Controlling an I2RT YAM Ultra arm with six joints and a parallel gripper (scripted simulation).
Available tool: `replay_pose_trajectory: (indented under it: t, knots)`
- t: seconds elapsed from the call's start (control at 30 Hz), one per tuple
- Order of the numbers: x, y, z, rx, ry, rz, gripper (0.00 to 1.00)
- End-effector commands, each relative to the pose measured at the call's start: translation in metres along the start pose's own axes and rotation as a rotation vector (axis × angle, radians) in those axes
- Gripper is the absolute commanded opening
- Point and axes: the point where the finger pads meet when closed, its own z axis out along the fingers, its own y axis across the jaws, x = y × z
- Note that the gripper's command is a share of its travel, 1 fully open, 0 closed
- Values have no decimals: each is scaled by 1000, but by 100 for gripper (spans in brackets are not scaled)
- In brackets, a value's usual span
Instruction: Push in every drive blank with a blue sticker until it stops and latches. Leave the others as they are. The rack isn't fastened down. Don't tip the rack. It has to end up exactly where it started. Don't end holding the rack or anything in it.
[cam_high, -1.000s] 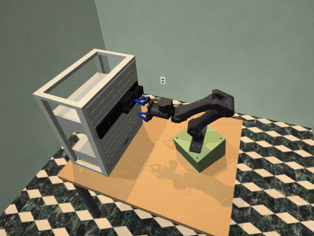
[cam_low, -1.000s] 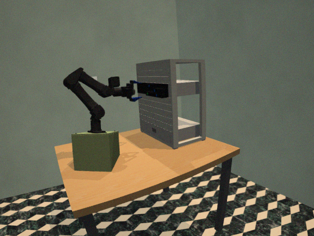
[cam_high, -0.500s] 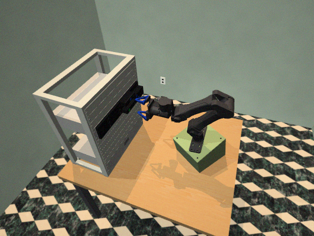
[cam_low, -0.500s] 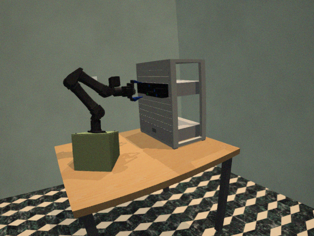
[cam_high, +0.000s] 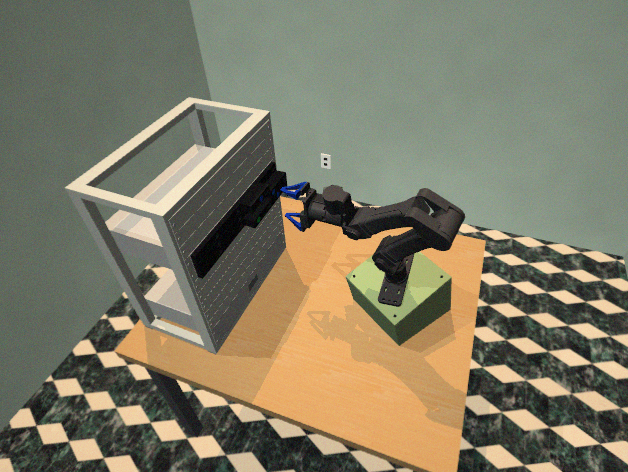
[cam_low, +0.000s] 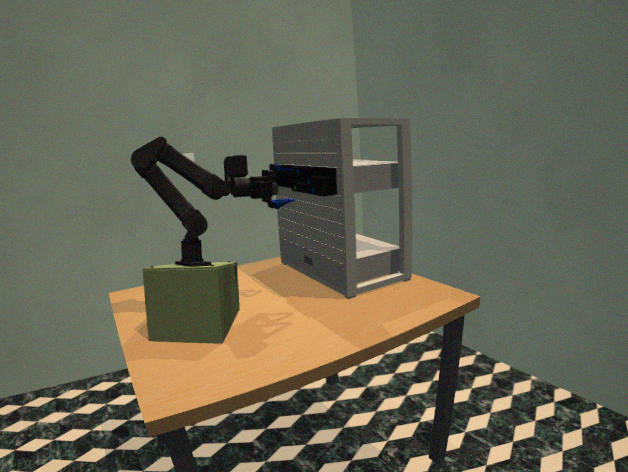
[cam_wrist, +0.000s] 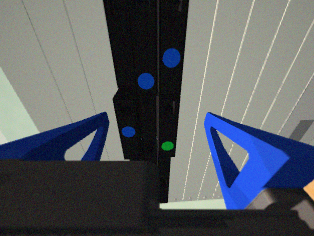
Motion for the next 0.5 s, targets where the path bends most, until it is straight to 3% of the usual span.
replay_pose_trajectory:
  t: [0.0, 0.07, 0.2, 0.47]
  knots:
    - [1, 18, 5, -63, 74, -7, 100]
    - [-10, 5, 3, -37, 67, 0, 100]
    - [-21, 14, 7, -59, 73, -6, 100]
    - [-29, 11, 7, -55, 71, -9, 100]
